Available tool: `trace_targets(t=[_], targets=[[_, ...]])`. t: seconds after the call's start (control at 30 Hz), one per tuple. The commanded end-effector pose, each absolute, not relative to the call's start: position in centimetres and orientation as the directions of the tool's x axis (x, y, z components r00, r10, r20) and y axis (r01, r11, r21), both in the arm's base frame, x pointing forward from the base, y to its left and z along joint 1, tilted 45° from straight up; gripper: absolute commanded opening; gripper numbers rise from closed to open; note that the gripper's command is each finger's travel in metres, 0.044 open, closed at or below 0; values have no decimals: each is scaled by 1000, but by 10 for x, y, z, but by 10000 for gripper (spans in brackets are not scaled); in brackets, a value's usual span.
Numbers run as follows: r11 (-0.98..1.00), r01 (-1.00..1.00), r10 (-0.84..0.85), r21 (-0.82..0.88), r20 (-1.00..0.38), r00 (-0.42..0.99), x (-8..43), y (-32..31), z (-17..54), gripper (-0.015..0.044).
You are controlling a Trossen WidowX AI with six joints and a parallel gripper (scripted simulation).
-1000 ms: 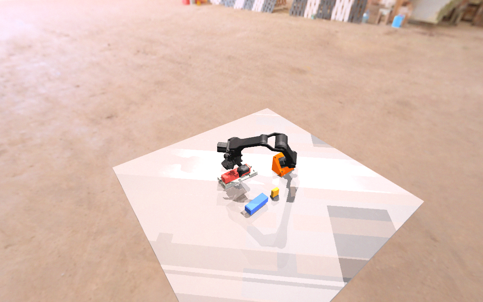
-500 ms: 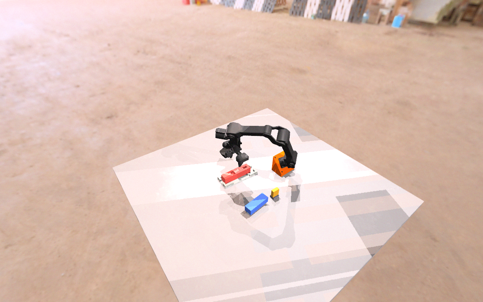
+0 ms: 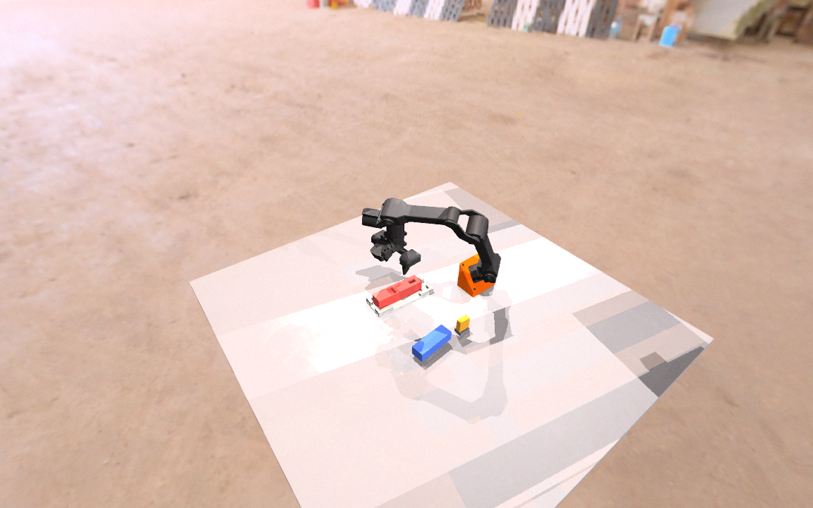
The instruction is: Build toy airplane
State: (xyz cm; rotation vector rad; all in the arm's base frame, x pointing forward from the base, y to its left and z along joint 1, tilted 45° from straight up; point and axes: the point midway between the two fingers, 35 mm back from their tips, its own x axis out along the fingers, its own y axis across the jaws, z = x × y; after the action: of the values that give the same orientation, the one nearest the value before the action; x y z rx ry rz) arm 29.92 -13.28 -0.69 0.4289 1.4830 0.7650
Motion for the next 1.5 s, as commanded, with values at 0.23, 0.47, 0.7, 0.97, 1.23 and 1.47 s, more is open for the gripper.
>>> trace_targets(t=[0.23, 0.47, 0.7, 0.97, 1.23, 1.47], targets=[[718, -198, 667, 667, -741, -78, 333, -38, 74, 440], [690, -207, 693, 693, -716, -85, 321, 59, 153, 440], [686, -208, 697, 697, -712, -88, 318, 69, 159, 440], [684, -209, 698, 699, -710, -87, 314, 98, 129, 440], [684, -209, 699, 699, -710, -87, 313, 111, 117, 440], [684, -209, 699, 699, -710, -86, 312, 119, 109, 440]])
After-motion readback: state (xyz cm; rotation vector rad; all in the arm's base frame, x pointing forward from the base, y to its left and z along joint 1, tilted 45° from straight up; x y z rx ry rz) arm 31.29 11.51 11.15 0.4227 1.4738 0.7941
